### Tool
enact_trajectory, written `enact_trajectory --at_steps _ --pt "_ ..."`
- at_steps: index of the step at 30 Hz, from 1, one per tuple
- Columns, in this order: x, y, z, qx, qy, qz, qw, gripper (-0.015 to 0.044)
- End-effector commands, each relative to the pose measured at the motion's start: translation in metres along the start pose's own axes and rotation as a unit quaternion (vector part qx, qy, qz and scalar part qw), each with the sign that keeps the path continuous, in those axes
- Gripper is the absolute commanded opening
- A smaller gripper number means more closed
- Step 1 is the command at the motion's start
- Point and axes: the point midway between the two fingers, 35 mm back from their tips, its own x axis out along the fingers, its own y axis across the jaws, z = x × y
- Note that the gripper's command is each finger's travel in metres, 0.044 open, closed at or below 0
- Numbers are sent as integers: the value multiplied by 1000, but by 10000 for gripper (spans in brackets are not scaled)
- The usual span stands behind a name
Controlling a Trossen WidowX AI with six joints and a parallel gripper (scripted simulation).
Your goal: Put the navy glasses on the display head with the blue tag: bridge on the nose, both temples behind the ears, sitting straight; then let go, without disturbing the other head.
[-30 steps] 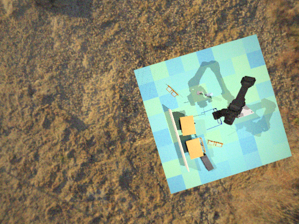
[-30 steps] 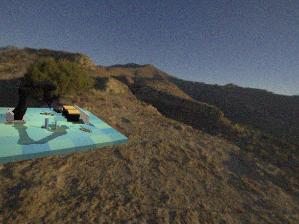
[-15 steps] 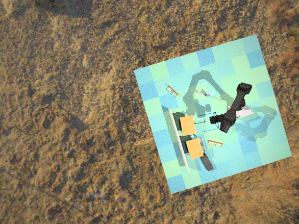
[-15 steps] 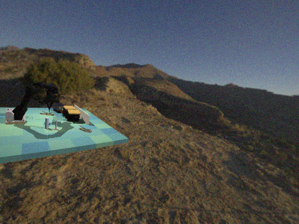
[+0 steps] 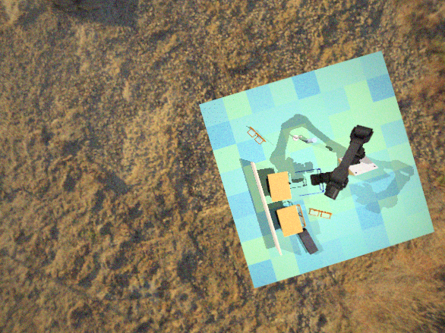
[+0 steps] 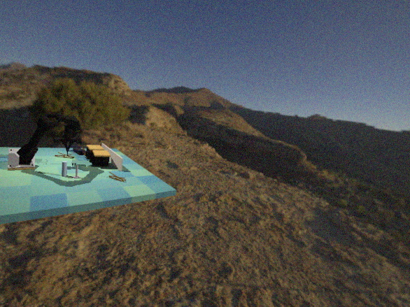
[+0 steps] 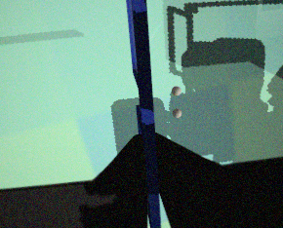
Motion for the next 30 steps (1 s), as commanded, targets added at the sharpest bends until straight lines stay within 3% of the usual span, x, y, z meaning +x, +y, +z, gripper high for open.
enact_trajectory --at_steps 1,30 --pt "5 1 0 -3 4 -2 1000 0" --pt "30 1 3 -3 5 -2 1000 0"
